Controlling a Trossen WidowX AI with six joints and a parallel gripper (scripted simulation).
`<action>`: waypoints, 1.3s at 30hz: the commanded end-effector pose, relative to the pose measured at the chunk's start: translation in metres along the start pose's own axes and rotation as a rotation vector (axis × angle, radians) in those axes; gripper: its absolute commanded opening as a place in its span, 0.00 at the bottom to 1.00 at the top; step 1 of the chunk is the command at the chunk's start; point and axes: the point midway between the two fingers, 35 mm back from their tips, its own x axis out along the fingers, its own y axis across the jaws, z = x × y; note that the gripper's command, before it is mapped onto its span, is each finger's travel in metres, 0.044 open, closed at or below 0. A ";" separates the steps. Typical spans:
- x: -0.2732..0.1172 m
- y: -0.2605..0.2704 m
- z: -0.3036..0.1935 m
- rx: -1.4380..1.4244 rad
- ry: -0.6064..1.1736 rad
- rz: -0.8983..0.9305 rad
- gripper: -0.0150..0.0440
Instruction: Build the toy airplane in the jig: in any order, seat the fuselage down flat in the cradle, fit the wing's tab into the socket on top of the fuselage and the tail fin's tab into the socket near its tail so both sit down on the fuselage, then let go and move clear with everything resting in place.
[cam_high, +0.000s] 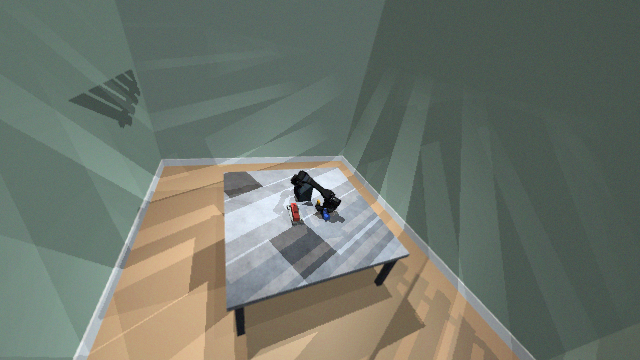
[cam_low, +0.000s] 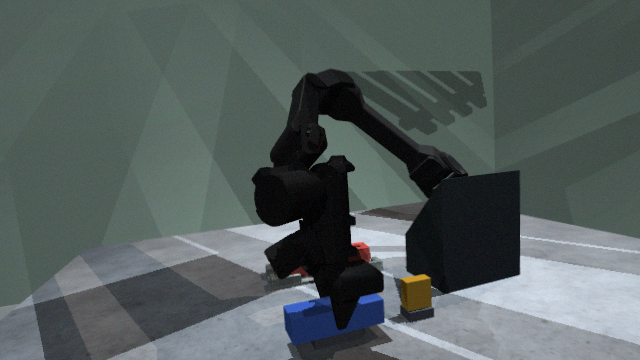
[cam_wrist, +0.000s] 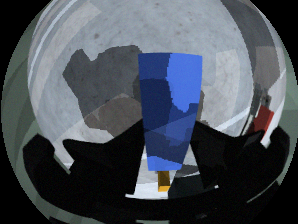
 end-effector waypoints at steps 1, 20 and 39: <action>-0.010 0.004 0.005 0.001 -0.037 0.000 0.25; -0.064 0.007 0.009 -0.002 -0.035 0.009 0.25; -0.121 0.001 0.001 -0.003 0.003 0.006 0.25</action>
